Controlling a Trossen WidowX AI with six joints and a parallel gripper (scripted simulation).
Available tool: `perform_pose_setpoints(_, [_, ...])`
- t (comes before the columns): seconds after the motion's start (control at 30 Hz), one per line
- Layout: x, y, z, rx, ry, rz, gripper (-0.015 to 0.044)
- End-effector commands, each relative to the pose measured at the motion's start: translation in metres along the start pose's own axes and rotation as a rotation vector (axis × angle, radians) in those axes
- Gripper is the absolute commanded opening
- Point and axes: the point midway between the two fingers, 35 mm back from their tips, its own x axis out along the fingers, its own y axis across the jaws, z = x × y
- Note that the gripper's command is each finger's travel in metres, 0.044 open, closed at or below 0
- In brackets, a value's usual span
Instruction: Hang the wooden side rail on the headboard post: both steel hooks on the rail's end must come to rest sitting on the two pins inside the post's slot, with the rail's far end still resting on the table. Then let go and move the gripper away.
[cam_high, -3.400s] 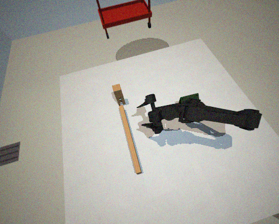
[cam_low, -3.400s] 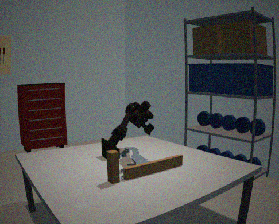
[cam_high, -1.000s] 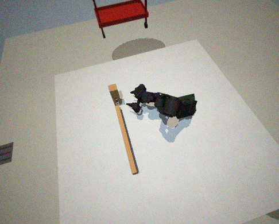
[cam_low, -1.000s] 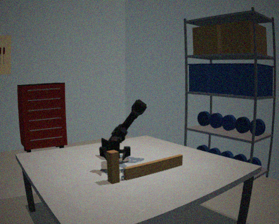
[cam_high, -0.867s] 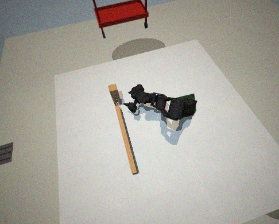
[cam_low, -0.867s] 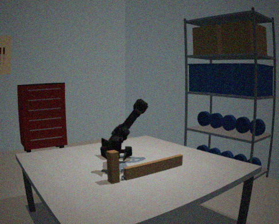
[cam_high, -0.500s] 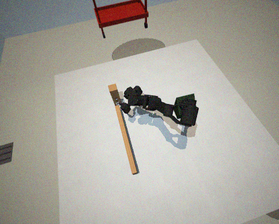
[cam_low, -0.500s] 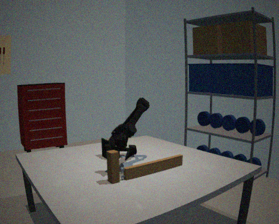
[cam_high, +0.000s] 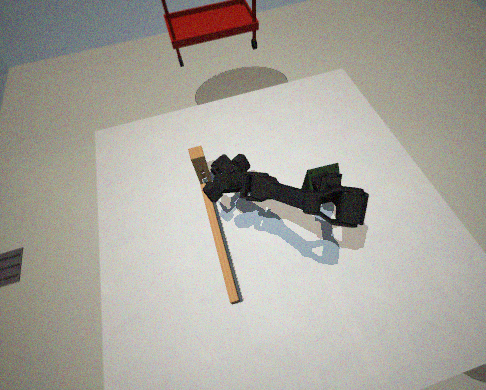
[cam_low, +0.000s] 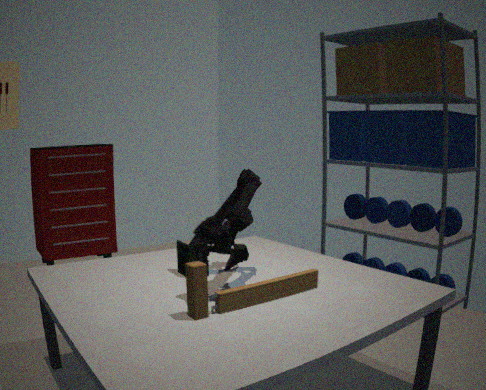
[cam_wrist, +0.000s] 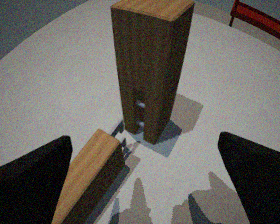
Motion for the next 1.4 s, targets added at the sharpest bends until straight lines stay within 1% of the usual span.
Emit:
perform_pose_setpoints(0.0, [-0.001, 0.000, 0.000, 0.007, 0.001, -0.009, 0.0440])
perform_pose_setpoints(0.47, [-0.001, 0.000, 0.000, 0.007, 0.001, -0.009, 0.0440])
perform_pose_setpoints(0.53, [0.000, 0.001, 0.000, -0.032, 0.014, -0.013, 0.0440])
perform_pose_setpoints(0.77, [0.011, 0.014, 0.003, -0.430, 0.160, -0.017, 0.0440])
perform_pose_setpoints(0.97, [0.017, 0.023, 0.004, -0.768, 0.290, 0.031, 0.0440])
perform_pose_setpoints(1.17, [0.020, 0.033, 0.006, -1.089, 0.407, 0.130, 0.0440])
perform_pose_setpoints(1.37, [0.020, 0.041, 0.008, -1.390, 0.501, 0.278, 0.0440])
